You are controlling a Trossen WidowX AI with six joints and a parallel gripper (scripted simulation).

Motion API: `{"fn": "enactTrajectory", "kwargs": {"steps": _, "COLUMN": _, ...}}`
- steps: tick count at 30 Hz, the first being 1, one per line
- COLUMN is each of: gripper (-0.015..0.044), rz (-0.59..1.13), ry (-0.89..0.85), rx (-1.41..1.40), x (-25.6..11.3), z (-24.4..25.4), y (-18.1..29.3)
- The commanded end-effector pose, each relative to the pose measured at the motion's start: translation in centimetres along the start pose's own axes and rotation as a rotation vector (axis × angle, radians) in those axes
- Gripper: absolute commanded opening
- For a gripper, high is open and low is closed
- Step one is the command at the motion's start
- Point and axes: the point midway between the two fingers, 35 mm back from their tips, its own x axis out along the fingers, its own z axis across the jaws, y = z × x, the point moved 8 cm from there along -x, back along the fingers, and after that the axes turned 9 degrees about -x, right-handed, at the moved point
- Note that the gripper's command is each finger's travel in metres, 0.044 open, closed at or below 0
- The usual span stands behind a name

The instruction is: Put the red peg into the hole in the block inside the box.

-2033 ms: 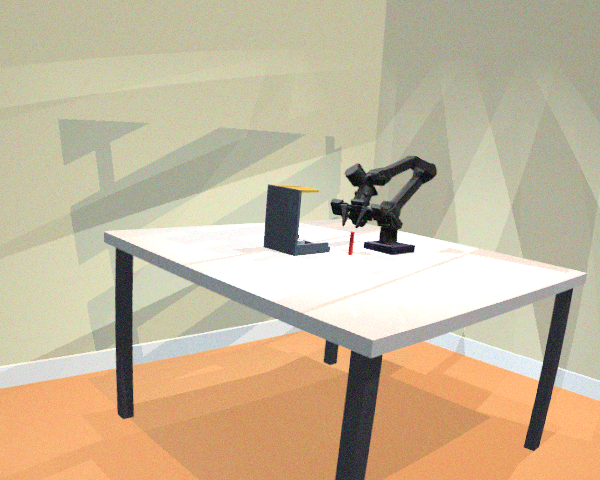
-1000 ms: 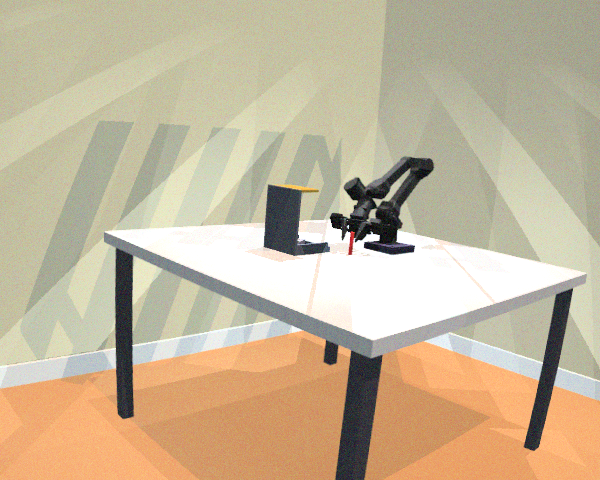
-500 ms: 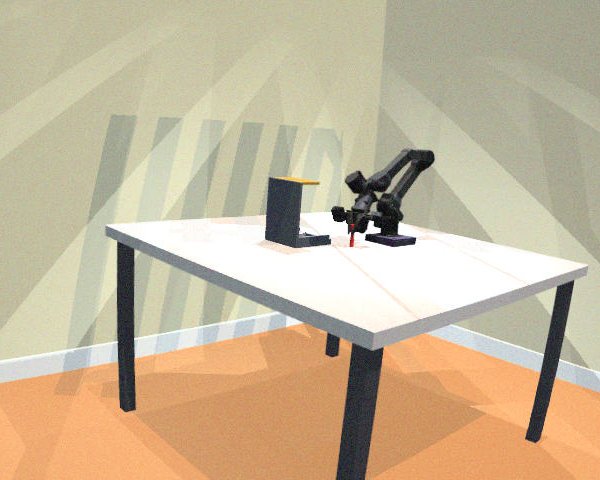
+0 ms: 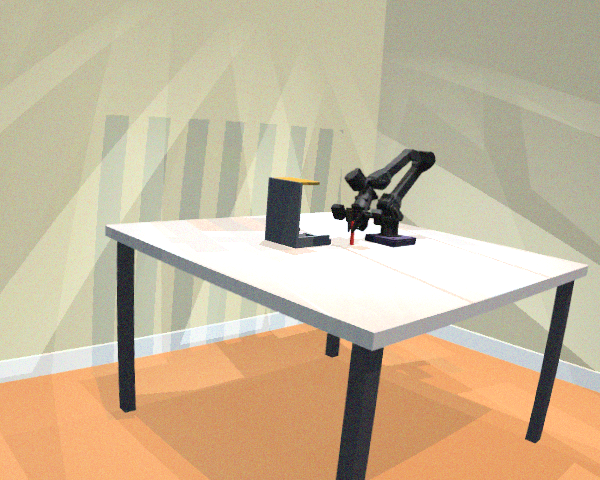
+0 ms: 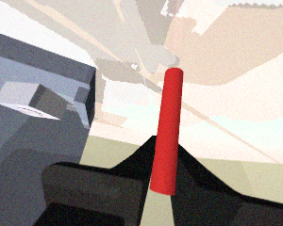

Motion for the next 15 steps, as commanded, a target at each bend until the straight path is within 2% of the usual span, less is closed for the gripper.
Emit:
{"fn": "enactTrajectory", "kwargs": {"steps": 1, "gripper": 0.0000, "rz": 0.004, "ry": -0.004, "rx": -0.003, "x": -0.5, "z": 0.2, "y": 0.8}}
{"fn": "enactTrajectory", "kwargs": {"steps": 15, "gripper": 0.0000, "rz": 0.005, "ry": -0.003, "rx": -0.007, "x": -2.3, "z": 0.5, "y": 2.9}}
